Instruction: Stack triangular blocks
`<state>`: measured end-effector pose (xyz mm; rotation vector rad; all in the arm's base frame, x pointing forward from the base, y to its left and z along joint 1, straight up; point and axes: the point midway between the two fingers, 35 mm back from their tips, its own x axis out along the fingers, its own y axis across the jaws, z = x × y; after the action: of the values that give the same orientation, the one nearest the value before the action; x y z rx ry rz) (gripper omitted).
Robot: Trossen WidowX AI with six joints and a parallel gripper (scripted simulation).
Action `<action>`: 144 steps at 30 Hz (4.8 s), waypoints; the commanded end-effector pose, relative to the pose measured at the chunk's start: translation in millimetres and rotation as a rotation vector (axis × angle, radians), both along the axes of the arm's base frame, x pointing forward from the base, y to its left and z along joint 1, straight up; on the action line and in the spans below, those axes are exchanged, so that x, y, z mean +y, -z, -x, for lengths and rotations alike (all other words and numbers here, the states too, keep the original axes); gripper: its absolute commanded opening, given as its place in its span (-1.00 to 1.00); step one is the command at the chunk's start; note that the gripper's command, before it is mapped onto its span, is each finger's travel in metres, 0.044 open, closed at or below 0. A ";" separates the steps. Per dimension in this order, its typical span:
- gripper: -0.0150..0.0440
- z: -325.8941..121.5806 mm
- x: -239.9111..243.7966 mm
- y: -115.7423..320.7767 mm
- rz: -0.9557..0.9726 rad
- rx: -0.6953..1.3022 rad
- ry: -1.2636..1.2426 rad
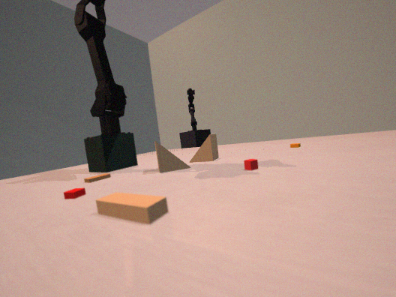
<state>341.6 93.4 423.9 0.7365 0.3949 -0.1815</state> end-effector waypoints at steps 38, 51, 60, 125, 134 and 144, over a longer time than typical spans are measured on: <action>1.00 28.9 86.5 393.7 0.432 1.544 -0.993; 1.00 34.9 84.8 413.0 0.453 1.551 -1.014; 1.00 40.2 83.1 426.9 0.469 1.556 -1.030; -0.49 67.7 72.7 477.0 0.530 1.575 -1.095; -0.49 76.1 69.5 468.9 0.565 1.377 -1.068; -0.49 90.8 64.0 458.3 0.603 1.114 -1.022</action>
<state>258.7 161.2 -37.3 -0.3113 1.7197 0.2784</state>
